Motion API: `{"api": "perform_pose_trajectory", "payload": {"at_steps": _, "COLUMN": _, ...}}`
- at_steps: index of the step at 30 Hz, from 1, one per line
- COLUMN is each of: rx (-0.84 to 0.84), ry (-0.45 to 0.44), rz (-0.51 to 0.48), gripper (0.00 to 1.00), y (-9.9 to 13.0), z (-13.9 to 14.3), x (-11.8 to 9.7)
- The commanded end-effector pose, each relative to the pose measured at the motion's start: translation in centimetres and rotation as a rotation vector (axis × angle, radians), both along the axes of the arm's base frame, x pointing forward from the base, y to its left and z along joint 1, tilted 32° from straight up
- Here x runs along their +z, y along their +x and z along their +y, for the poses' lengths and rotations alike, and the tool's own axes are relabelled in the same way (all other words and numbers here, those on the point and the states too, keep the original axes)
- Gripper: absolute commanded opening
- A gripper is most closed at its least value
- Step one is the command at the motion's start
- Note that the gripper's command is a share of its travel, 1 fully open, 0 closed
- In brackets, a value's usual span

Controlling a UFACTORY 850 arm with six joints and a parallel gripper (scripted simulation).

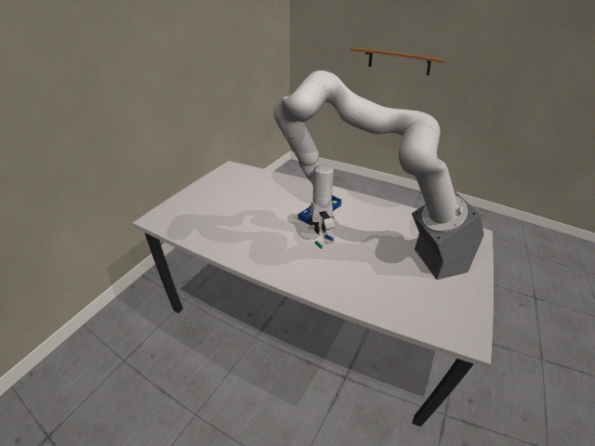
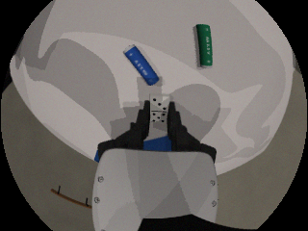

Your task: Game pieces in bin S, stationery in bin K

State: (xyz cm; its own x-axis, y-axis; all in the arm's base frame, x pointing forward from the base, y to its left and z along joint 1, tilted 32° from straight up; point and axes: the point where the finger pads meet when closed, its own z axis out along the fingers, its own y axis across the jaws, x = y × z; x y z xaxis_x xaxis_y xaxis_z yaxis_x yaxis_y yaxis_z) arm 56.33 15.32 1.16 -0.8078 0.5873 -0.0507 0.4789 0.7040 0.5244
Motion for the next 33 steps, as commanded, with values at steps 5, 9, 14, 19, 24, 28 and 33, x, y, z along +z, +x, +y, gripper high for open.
{"api": "perform_pose_trajectory", "payload": {"at_steps": 5, "rx": 0.000, "ry": 0.000, "rz": -0.001, "gripper": 0.00, "y": 0.0, "z": 0.0, "x": 0.1}}
{"api": "perform_pose_trajectory", "payload": {"at_steps": 9, "rx": 0.000, "ry": 0.000, "rz": -0.001, "gripper": 0.00, "y": 0.0, "z": 0.0, "x": 0.1}}
{"api": "perform_pose_trajectory", "payload": {"at_steps": 14, "rx": 0.000, "ry": 0.000, "rz": -0.001, "gripper": 0.00, "y": 0.0, "z": 0.0, "x": 0.1}}
{"api": "perform_pose_trajectory", "payload": {"at_steps": 19, "rx": 0.000, "ry": 0.000, "rz": -0.001, "gripper": 0.00, "y": 0.0, "z": 0.0, "x": 0.1}}
{"api": "perform_pose_trajectory", "payload": {"at_steps": 24, "rx": 0.000, "ry": 0.000, "rz": -0.001, "gripper": 0.00, "y": 0.0, "z": 0.0, "x": 0.1}}
{"api": "perform_pose_trajectory", "payload": {"at_steps": 28, "rx": 0.000, "ry": 0.000, "rz": -0.001, "gripper": 0.00, "y": -0.2, "z": -0.3, "x": 0.6}}
{"api": "perform_pose_trajectory", "payload": {"at_steps": 33, "rx": 0.000, "ry": 0.000, "rz": -0.001, "gripper": 0.00, "y": -0.8, "z": -0.9, "x": 2.0}}
